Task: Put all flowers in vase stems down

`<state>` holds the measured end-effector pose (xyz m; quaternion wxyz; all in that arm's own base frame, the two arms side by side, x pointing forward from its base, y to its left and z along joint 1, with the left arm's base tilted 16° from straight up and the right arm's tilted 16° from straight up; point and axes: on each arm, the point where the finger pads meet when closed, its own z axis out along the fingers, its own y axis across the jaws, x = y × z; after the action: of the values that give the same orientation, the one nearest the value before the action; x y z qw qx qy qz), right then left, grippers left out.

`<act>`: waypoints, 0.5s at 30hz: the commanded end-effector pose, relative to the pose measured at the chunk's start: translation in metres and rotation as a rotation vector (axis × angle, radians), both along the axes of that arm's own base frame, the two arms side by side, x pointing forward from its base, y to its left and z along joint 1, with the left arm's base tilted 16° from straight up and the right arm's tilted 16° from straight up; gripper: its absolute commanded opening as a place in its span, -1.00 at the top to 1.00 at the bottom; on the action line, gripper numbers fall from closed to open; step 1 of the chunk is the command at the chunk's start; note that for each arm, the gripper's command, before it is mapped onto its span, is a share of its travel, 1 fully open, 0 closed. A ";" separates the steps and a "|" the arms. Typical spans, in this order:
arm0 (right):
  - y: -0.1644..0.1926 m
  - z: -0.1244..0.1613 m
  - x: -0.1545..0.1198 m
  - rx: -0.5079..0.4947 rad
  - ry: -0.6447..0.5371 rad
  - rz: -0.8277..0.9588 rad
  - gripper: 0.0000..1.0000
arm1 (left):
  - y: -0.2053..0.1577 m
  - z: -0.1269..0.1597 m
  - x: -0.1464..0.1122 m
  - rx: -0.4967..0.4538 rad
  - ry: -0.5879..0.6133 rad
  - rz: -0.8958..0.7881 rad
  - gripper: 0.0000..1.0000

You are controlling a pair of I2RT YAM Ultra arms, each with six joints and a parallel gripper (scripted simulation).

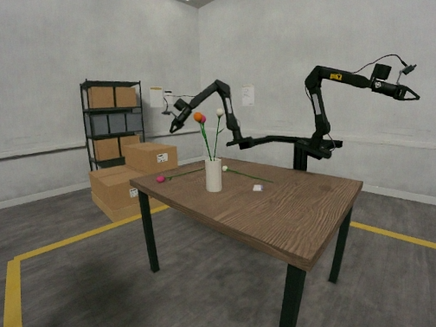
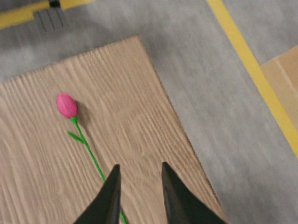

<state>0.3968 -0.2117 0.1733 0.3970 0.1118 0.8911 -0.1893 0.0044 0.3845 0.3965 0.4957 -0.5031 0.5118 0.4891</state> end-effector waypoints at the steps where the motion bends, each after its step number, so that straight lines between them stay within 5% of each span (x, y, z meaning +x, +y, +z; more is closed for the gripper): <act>1: -0.009 -0.009 0.000 -0.030 0.083 0.004 0.40 | -0.002 0.009 -0.001 0.032 -0.005 0.007 0.40; 15: -0.005 -0.155 -0.037 0.033 0.582 0.122 0.40 | -0.002 0.009 -0.001 0.032 -0.005 0.007 0.40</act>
<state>0.3668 -0.2114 0.0294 0.1753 0.0289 0.9691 -0.1710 0.0044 0.3845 0.3965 0.4957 -0.5031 0.5118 0.4891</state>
